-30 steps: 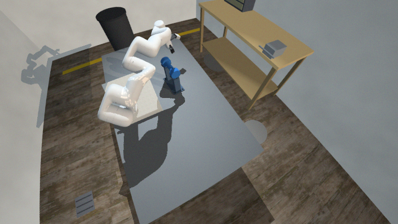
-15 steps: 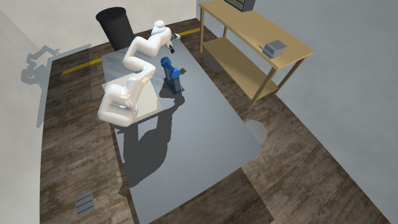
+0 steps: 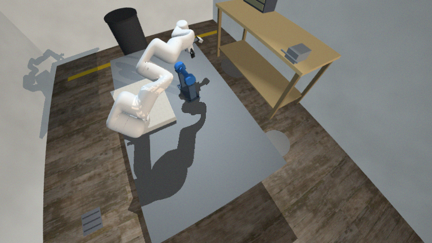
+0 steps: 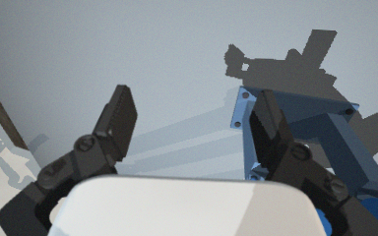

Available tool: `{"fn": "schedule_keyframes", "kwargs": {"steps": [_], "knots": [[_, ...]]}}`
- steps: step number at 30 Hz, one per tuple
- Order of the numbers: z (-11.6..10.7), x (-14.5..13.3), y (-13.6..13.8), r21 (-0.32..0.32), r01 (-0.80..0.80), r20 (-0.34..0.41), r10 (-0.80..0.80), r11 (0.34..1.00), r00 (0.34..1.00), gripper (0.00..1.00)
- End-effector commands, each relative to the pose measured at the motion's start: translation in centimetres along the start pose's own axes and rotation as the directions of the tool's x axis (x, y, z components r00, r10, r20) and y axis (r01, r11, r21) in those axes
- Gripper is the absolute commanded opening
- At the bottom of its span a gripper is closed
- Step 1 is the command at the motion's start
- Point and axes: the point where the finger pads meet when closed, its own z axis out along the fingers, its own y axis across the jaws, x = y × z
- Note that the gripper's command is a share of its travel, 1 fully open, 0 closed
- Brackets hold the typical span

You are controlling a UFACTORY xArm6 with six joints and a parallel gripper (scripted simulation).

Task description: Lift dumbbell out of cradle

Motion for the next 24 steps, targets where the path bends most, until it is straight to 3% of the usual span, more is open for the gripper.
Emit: {"fn": "schedule_keyframes", "kwargs": {"steps": [1, 5, 7, 8, 9, 12, 14, 15, 18, 19, 20, 21, 24], "knots": [[-1.3, 0.7, 2.0, 0.027, -0.004, 0.016, 0.003, 1.0, 1.0, 1.0], [-3.7, 1.9, 7.1, 0.076, -0.022, 0.064, 0.017, 0.997, 0.998, 1.0], [-3.7, 1.9, 7.1, 0.076, -0.022, 0.064, 0.017, 0.997, 0.998, 1.0], [-4.5, 2.2, 9.1, 0.096, -0.029, 0.081, 0.022, 0.995, 0.996, 1.0], [-4.5, 2.2, 9.1, 0.096, -0.029, 0.081, 0.022, 0.995, 0.996, 1.0], [-6.3, 2.5, 13.6, 0.141, -0.047, 0.114, 0.031, 0.989, 0.993, 1.0], [-6.3, 2.5, 13.6, 0.141, -0.047, 0.114, 0.031, 0.989, 0.993, 1.0], [-7.2, 2.4, 16.0, 0.166, -0.057, 0.13, 0.035, 0.984, 0.991, 1.0], [-7.2, 2.4, 16.0, 0.166, -0.057, 0.13, 0.035, 0.984, 0.991, 1.0], [-8.1, 2.2, 18.5, 0.193, -0.068, 0.145, 0.04, 0.979, 0.989, 1.0], [-8.1, 2.2, 18.5, 0.193, -0.068, 0.145, 0.04, 0.979, 0.989, 1.0], [-9.0, 1.8, 21.0, 0.221, -0.08, 0.159, 0.045, 0.972, 0.986, 1.0], [-9.0, 1.8, 21.0, 0.221, -0.08, 0.159, 0.045, 0.972, 0.986, 1.0]]}}
